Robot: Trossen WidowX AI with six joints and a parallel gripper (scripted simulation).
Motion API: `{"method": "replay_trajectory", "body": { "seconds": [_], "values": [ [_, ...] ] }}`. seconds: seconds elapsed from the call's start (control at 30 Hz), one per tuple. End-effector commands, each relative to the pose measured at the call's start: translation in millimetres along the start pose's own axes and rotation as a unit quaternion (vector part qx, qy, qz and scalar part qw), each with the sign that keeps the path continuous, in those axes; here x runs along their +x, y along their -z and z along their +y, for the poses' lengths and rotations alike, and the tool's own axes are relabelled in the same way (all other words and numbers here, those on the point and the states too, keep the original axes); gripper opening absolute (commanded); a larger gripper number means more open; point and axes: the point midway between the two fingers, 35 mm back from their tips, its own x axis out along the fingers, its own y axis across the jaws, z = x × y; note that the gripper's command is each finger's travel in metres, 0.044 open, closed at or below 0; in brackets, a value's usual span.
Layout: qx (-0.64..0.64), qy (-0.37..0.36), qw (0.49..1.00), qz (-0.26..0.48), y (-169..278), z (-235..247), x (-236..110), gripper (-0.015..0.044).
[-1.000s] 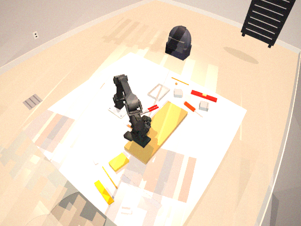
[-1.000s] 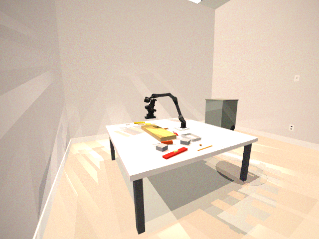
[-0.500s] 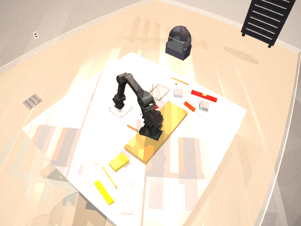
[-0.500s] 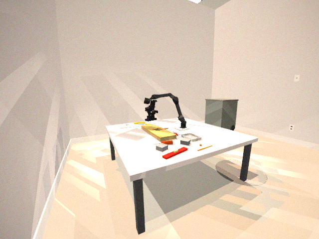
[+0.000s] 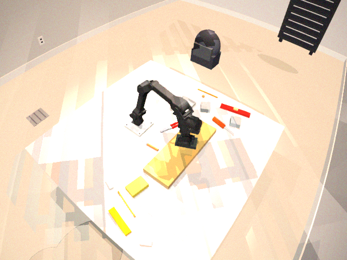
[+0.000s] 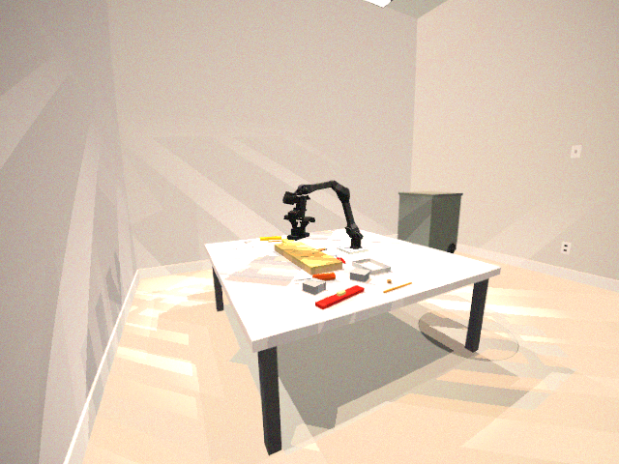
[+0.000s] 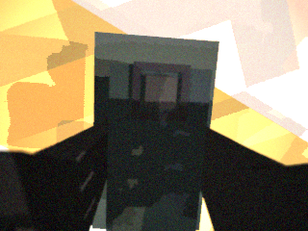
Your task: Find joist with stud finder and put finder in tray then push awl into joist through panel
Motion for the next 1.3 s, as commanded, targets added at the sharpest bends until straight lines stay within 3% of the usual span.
{"method": "replay_trajectory", "body": {
  "seconds": [0.0,0.63,1.27],
  "values": [
    [-0.029,-0.004,1.0,-0.008,-10,25,-2,0.0],
    [-0.176,-0.05,0.983,-0.008,-30,149,11,0.0],
    [-0.32,-0.094,0.943,-0.009,-9,271,13,0.0]
  ]
}}
